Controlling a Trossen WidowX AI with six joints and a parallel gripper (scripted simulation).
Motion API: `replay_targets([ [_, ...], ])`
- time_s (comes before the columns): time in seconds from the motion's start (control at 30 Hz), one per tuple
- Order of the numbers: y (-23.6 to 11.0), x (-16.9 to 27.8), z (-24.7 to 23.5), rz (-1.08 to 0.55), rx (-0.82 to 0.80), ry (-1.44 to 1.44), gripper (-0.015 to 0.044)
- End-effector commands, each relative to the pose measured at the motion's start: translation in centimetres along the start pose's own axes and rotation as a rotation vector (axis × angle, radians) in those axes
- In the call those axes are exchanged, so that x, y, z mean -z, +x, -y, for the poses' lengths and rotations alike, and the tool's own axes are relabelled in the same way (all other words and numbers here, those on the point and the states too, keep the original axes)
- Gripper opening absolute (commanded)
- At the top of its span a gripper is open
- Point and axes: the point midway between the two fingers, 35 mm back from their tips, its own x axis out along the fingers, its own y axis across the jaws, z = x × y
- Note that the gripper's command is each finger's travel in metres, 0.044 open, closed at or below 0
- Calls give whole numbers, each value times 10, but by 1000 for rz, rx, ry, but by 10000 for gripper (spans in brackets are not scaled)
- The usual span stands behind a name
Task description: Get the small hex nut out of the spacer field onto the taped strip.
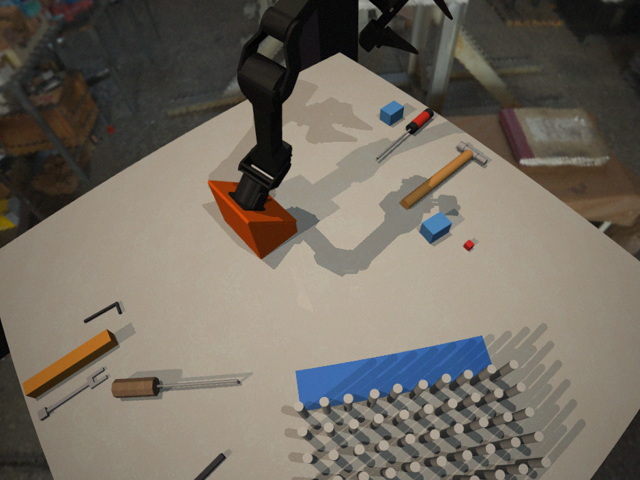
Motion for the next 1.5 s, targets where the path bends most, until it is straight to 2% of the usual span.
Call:
replay_targets([
  [0.0,0,-2,-1,-4,0,4,426],
  [0.13,17,-38,-15,-75,1,92,440],
  [0.3,65,-72,-40,-181,12,231,440],
  [0.63,147,-66,-69,-338,37,380,440],
  [0.8,199,-23,-93,-482,46,430,440],
  [0.97,243,21,-113,-548,85,576,440],
  [1.3,283,133,-145,-665,176,802,440],
  [1.47,284,218,-178,-718,271,1018,440],
])
